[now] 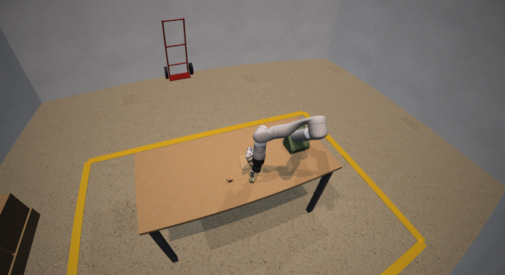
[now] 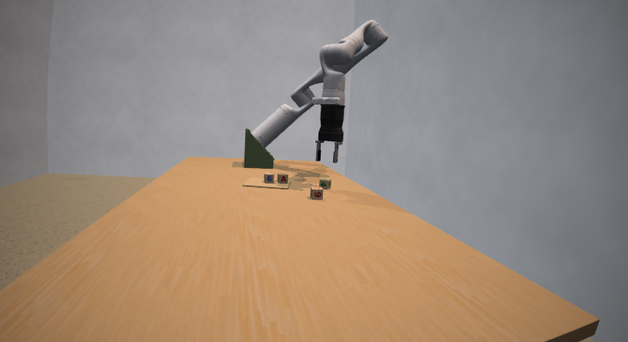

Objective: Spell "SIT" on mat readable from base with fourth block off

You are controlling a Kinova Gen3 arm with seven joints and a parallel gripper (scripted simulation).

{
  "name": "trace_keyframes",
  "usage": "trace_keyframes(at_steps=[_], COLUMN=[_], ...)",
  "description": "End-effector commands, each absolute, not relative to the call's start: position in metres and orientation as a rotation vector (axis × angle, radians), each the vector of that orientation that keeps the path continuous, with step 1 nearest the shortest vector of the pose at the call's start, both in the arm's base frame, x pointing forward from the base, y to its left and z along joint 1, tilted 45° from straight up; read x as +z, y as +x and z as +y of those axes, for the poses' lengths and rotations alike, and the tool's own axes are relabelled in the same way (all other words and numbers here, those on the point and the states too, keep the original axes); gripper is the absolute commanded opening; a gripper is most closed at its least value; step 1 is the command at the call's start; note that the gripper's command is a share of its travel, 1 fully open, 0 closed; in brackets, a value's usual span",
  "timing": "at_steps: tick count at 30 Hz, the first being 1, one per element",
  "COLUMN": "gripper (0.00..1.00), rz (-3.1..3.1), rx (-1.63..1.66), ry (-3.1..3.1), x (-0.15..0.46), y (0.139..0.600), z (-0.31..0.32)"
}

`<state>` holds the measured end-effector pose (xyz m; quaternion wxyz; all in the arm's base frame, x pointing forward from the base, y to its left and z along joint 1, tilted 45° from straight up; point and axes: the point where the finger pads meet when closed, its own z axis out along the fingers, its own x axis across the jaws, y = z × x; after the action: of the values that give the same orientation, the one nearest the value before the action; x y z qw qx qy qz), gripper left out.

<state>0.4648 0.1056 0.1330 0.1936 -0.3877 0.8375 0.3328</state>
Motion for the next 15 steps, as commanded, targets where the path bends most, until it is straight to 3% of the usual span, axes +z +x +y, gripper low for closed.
trace_keyframes(at_steps=[1,15], gripper=[1.00,1.00], rz=[2.351,2.351], rx=[0.938,0.938], ry=[-1.082,-1.081], x=[0.130,0.117], y=[0.465,0.466], z=[0.111,0.123])
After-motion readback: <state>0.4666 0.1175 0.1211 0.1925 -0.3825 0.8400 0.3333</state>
